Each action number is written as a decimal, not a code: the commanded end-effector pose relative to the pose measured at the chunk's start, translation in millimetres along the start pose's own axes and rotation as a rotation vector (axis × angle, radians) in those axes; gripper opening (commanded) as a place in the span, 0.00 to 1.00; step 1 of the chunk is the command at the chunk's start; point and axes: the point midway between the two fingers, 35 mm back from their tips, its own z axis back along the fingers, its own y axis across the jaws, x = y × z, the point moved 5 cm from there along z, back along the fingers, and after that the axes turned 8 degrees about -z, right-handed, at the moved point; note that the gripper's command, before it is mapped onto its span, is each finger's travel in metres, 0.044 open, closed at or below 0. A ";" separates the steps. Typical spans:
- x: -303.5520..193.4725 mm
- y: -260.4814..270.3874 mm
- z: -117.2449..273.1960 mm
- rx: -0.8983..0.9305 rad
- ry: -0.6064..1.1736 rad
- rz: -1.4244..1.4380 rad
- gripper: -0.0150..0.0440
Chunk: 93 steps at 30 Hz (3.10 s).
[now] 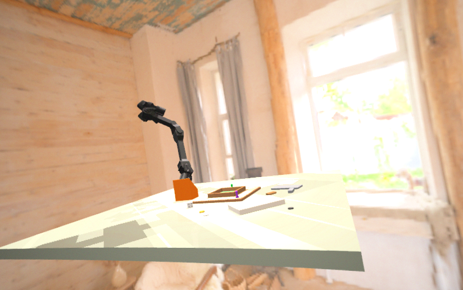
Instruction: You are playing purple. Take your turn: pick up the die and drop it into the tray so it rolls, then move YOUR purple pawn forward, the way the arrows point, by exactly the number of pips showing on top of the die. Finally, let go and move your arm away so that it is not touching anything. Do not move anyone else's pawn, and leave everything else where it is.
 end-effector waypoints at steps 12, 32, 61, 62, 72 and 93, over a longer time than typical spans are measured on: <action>53.9 -70.6 92.7 -0.416 0.094 0.778 0.72; 156.2 -98.9 354.6 -1.225 1.038 1.864 0.72; 231.6 165.1 638.5 -1.102 3.686 0.848 0.72; 231.6 179.9 643.5 -1.037 3.762 0.706 0.72; 224.9 328.7 658.0 -0.258 3.943 -0.907 0.72; 196.2 517.9 568.8 0.475 2.448 -2.654 0.72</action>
